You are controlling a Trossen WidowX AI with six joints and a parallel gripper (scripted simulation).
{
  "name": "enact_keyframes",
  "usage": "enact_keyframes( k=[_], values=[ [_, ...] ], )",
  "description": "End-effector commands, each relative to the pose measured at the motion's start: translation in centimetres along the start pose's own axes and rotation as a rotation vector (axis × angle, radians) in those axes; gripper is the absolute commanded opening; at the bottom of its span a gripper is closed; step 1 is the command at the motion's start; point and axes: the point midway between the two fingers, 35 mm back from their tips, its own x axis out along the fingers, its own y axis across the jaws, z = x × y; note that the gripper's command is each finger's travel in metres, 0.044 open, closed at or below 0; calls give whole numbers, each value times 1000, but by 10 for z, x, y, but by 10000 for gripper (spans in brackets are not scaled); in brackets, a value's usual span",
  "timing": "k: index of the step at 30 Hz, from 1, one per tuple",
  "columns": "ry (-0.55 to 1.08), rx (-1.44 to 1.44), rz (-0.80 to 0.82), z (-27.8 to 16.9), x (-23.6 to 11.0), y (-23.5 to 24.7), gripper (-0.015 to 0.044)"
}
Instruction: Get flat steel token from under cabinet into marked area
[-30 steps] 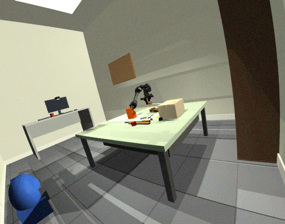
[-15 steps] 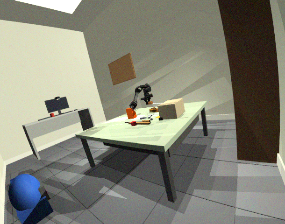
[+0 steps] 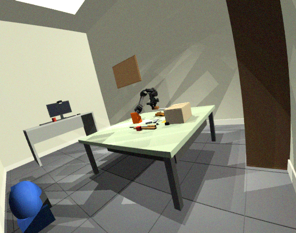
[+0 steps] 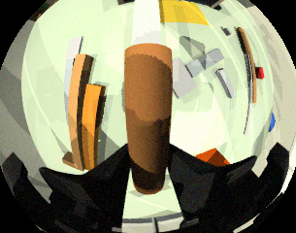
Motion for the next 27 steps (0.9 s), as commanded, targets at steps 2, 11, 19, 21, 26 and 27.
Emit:
enact_keyframes(
  k=[2, 11, 19, 21, 26, 27],
  values=[
    [-10, -6, 5, 3, 6, 0, 0],
    [-10, -10, 5, 3, 19, 0, 0],
    [-10, -11, 5, 4, 31, 1, 0],
    [-11, -12, 5, 4, 34, 1, 0],
    [-11, -12, 6, 4, 42, 1, 0],
    [-11, -12, 6, 4, 43, 1, 0]
  ],
)
